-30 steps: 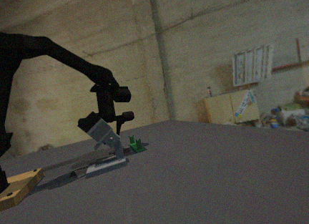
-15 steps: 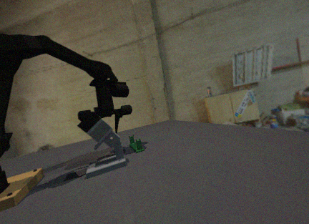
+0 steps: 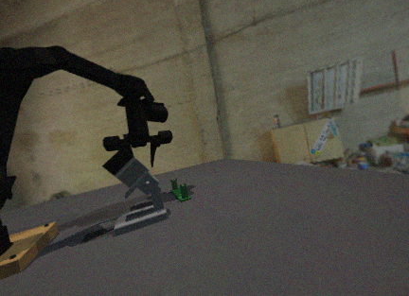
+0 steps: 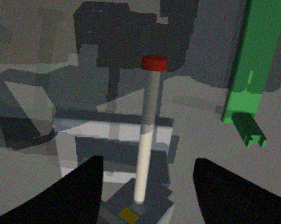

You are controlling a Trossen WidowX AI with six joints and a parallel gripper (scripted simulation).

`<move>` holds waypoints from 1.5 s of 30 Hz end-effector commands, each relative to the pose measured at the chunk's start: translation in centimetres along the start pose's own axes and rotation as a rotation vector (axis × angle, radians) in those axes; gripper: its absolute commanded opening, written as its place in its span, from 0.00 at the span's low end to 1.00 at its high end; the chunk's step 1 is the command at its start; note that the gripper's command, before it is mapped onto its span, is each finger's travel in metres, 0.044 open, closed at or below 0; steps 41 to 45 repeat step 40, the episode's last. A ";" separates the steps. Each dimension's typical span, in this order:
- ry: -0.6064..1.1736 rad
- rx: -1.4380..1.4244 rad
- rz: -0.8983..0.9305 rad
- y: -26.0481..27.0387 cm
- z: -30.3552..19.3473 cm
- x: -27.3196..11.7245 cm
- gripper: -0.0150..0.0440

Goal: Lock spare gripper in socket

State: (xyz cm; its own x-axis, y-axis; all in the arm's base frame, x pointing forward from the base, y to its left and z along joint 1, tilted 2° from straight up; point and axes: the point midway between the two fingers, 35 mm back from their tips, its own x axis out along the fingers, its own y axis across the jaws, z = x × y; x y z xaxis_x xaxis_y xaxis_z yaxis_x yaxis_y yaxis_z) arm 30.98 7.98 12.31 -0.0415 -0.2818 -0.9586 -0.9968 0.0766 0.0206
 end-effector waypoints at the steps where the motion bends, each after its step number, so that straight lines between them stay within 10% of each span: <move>1: -0.001 0.001 0.000 0.0 0.4 -0.8 0.59; 8: 0.001 -0.003 -0.001 0.0 0.9 -2.3 0.59; 17: 0.003 -0.005 -0.002 0.0 0.6 -1.7 0.99; 45: 0.003 -0.005 -0.002 0.0 0.6 -1.7 1.00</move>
